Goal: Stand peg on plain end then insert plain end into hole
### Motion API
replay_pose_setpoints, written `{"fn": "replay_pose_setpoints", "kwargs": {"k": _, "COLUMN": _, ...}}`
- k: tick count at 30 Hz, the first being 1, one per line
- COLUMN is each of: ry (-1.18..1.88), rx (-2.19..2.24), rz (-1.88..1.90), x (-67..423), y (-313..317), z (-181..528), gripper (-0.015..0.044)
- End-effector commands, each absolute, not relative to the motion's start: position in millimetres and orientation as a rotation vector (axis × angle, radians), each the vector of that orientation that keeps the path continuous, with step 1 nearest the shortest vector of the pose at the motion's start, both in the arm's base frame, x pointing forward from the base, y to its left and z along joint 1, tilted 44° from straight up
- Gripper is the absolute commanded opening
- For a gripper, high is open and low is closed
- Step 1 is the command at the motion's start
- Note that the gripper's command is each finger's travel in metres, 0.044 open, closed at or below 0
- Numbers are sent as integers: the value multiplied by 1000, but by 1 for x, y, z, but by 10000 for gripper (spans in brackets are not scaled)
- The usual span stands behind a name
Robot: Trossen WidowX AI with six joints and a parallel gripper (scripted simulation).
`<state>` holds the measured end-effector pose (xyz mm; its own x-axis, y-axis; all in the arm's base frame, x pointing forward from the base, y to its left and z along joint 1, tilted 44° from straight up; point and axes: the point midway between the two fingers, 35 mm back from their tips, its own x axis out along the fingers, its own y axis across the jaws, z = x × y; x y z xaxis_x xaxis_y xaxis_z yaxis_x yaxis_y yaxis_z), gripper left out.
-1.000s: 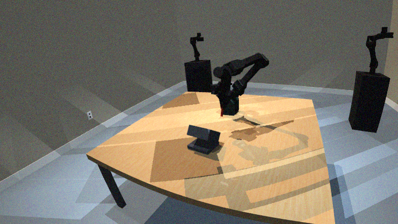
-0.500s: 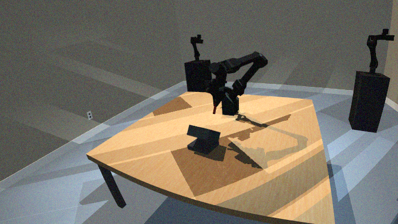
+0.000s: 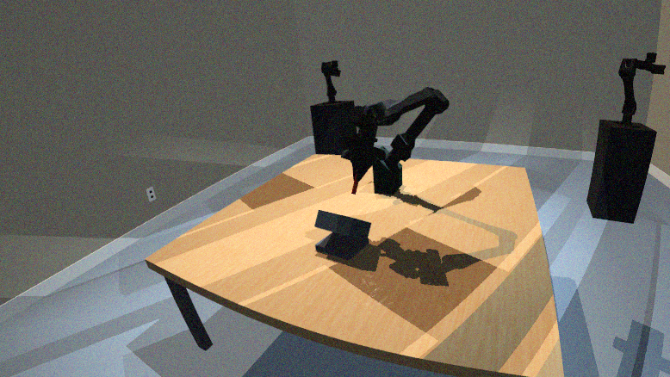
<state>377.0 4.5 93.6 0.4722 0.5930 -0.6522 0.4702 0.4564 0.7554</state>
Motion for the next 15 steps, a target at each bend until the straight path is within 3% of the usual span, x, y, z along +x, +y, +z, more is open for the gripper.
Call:
{"fn": "replay_pose_setpoints", "kwargs": {"k": 1, "ry": 1147, "rx": 1168, "rz": 93, "x": 382, "y": 8, "z": 87, "gripper": 0}}
{"fn": "replay_pose_setpoints", "kwargs": {"k": 15, "ry": 1131, "rx": 1177, "rz": 90, "x": 398, "y": 20, "z": 70, "gripper": 0}}
